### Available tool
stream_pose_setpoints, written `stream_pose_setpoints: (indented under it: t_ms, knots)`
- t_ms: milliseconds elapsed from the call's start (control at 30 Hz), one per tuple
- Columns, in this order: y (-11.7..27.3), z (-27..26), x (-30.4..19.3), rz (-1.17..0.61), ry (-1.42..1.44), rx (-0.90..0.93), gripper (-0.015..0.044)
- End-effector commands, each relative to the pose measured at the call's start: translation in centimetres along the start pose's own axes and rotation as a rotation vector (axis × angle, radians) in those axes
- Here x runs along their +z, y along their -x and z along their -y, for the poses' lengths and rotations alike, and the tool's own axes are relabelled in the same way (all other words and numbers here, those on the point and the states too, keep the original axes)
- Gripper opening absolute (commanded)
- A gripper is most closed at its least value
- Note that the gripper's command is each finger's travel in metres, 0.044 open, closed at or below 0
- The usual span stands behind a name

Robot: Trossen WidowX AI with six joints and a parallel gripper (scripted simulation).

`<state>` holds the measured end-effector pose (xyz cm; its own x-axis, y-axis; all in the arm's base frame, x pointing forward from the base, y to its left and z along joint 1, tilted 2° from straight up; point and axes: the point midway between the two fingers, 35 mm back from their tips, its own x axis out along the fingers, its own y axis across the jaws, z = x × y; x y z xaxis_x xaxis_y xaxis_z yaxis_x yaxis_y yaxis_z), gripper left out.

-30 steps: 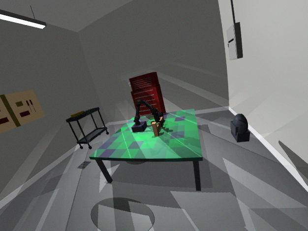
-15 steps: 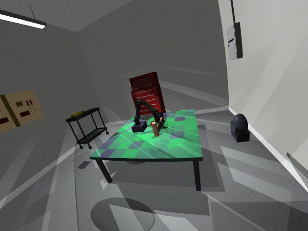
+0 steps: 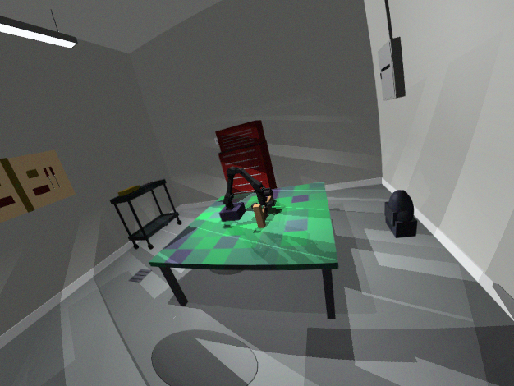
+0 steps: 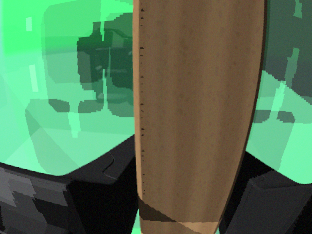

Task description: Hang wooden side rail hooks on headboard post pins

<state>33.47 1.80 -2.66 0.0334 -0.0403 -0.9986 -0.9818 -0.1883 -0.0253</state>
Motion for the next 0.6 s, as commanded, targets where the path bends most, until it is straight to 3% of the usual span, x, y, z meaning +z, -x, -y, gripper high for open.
stream_pose_setpoints:
  t_ms: [0, 567]
  knots:
    - [-0.12, -0.05, 0.07, 0.005, 0.004, 0.002, 0.0000]
    - [0.05, 0.59, 0.07, 0.005, 0.004, 0.002, 0.0000]
